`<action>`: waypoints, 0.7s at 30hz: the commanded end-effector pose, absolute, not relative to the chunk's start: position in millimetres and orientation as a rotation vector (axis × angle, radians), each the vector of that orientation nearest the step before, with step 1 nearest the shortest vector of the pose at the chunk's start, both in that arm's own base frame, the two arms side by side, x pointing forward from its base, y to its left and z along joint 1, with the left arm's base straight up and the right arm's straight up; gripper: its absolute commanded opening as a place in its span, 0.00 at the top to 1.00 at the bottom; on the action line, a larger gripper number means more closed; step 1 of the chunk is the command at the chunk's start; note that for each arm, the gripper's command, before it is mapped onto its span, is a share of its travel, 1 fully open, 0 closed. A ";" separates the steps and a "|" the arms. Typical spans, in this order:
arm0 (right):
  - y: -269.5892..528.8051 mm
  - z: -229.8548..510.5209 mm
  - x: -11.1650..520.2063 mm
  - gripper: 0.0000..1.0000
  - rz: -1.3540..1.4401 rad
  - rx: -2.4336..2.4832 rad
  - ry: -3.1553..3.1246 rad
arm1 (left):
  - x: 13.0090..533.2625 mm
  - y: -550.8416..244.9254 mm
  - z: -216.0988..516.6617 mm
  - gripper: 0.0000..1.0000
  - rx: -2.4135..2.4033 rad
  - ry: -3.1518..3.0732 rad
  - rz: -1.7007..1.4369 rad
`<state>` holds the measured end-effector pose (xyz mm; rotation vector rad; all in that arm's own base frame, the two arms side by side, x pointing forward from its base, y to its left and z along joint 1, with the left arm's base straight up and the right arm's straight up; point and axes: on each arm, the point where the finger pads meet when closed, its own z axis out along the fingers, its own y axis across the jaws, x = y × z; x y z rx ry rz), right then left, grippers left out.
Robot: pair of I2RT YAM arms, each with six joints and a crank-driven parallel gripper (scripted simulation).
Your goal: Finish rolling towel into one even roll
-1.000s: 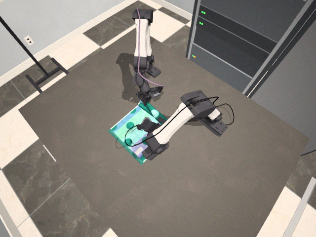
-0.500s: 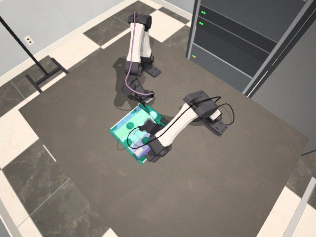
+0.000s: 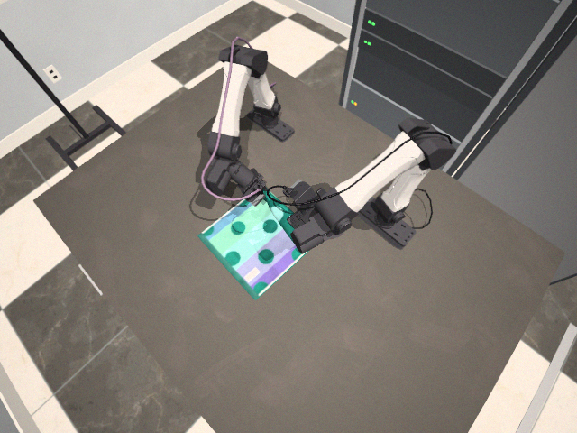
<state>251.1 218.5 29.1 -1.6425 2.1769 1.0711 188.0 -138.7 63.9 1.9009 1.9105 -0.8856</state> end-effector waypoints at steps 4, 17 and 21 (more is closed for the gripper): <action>216.6 32.8 238.4 0.84 1.346 -1.627 2.274 | 199.9 -151.7 62.6 0.05 1.833 1.698 -0.471; 216.6 34.1 238.4 0.84 1.490 -1.585 2.333 | 194.3 -156.9 64.7 0.02 1.802 1.582 -0.318; 216.6 29.1 238.4 0.84 1.490 -1.585 2.333 | 203.0 -156.7 63.7 0.02 1.843 1.540 -0.341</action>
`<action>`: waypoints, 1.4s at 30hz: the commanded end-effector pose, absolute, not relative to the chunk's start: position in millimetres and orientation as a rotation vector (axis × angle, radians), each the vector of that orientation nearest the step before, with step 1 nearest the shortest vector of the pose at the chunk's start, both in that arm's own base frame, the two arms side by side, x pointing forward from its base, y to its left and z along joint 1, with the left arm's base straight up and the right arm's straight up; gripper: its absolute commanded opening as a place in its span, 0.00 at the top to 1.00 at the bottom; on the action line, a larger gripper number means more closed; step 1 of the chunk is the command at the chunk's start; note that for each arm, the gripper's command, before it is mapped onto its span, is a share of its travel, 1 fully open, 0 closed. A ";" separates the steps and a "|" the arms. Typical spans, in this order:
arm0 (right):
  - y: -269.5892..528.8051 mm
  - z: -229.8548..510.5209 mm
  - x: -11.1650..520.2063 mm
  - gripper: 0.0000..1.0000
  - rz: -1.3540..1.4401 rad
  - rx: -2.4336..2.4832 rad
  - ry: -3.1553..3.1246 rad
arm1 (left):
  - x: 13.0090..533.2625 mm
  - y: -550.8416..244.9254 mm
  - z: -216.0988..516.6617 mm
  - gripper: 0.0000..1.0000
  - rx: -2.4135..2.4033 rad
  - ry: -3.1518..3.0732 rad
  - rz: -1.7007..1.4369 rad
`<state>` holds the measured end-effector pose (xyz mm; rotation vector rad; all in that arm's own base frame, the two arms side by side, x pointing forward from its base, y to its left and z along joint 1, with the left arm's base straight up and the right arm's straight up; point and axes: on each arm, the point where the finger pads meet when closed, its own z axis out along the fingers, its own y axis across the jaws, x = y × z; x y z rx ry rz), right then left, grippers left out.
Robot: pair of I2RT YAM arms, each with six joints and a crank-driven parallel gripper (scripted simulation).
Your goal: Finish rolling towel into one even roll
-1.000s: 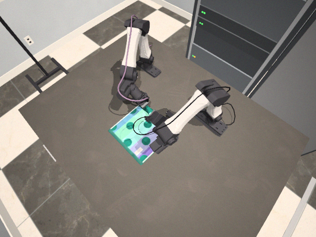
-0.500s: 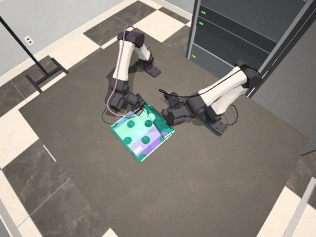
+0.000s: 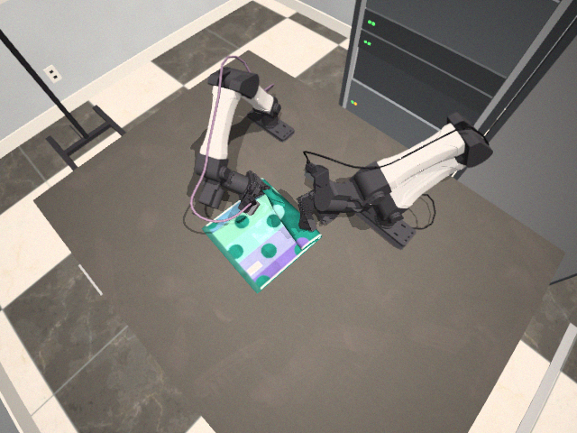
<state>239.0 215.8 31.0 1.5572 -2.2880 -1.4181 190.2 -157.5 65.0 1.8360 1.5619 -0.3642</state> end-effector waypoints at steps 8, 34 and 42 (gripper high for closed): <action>216.6 22.1 238.4 0.84 -1.445 1.538 -2.263 | 215.1 -156.5 61.8 0.02 1.899 1.480 -0.373; 216.6 22.1 238.4 0.84 -1.445 1.538 -2.263 | 213.9 -162.0 -5.4 0.19 1.894 1.484 -0.370; 216.6 22.1 238.4 0.84 -1.445 1.538 -2.263 | 213.9 -162.0 -8.4 0.45 1.894 1.484 -0.370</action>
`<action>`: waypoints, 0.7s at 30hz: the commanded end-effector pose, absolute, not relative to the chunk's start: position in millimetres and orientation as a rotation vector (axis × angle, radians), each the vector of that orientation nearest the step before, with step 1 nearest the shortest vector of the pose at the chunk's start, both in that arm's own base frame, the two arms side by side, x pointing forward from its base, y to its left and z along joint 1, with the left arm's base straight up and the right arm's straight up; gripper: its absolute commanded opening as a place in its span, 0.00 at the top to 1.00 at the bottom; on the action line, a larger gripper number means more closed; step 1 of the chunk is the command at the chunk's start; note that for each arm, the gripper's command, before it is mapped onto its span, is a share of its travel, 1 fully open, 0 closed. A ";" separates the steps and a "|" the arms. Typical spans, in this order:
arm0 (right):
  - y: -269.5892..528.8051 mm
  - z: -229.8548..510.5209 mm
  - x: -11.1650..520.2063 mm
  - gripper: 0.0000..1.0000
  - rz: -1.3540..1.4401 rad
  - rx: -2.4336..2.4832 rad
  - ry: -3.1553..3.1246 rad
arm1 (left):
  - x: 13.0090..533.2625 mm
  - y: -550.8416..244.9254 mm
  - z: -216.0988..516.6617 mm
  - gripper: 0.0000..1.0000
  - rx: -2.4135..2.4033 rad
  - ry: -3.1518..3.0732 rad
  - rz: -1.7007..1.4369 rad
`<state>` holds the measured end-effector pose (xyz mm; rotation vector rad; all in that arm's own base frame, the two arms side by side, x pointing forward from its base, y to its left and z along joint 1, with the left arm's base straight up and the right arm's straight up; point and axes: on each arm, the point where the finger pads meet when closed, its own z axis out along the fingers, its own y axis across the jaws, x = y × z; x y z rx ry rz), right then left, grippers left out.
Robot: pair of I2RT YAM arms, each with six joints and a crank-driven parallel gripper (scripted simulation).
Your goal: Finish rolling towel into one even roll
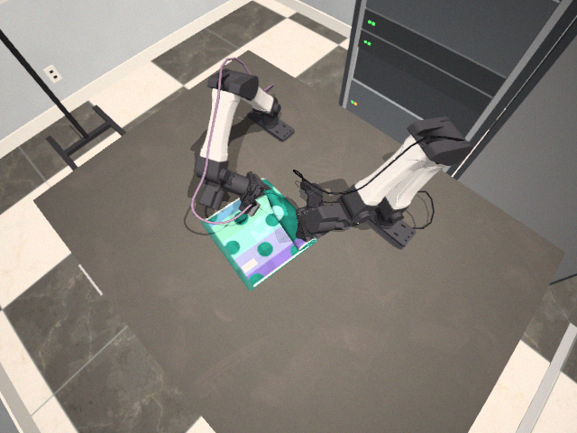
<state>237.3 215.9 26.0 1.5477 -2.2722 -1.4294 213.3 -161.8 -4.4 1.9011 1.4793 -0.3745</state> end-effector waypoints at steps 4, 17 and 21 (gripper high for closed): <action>216.6 22.1 238.4 0.84 -1.445 1.538 -2.263 | 213.9 -162.0 -8.4 0.62 1.894 1.484 -0.370; 216.6 22.1 238.4 0.84 -1.445 1.538 -2.263 | 213.9 -162.0 -8.4 0.76 1.894 1.484 -0.370; 216.6 22.1 238.4 0.84 -1.445 1.538 -2.263 | 213.9 -162.0 -8.4 0.77 1.894 1.484 -0.370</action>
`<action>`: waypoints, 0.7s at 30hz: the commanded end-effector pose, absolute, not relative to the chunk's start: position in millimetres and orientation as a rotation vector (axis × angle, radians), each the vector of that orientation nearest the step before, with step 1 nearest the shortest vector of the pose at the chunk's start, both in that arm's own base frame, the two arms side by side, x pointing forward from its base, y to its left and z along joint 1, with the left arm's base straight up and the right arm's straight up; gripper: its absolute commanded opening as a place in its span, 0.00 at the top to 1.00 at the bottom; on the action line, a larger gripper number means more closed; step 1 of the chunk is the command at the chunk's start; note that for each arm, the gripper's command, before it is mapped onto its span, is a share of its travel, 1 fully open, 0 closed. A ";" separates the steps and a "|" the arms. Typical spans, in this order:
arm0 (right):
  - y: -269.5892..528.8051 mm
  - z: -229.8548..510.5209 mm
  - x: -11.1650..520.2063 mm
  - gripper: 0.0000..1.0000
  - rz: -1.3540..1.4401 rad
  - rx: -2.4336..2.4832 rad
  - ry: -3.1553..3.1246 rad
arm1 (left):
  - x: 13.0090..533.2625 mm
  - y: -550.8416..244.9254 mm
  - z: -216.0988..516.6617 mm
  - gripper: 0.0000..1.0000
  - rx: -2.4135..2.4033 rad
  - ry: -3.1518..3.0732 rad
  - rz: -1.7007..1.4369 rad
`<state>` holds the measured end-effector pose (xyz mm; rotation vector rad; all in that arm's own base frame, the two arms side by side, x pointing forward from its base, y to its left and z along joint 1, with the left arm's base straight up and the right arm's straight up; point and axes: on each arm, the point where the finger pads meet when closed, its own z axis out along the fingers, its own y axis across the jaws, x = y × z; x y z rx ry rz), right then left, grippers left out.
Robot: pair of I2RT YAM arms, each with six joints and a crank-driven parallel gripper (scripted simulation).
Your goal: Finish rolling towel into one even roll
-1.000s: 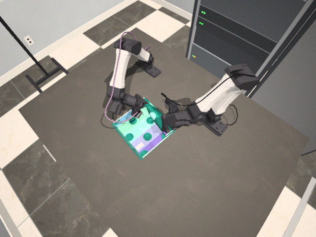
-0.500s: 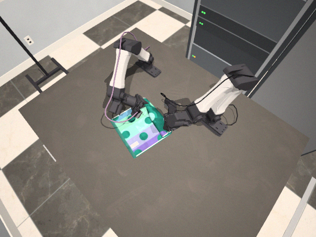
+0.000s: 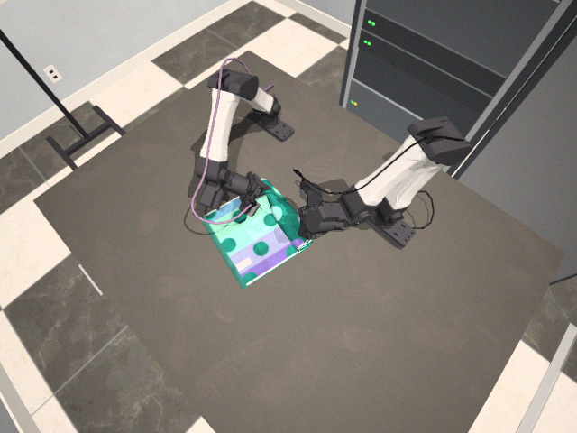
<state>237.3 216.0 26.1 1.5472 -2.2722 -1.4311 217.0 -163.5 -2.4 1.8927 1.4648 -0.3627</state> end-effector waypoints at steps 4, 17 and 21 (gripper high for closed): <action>216.6 22.7 238.4 0.75 -1.445 1.538 -2.263 | 213.9 -162.0 -8.4 0.78 1.894 1.484 -0.370; 216.6 33.6 238.4 0.24 -1.445 1.538 -2.263 | 213.9 -162.0 -8.4 0.78 1.894 1.484 -0.370; 215.0 35.5 239.6 0.15 -1.445 1.538 -2.263 | 213.9 -162.0 -8.4 0.78 1.895 1.488 -0.374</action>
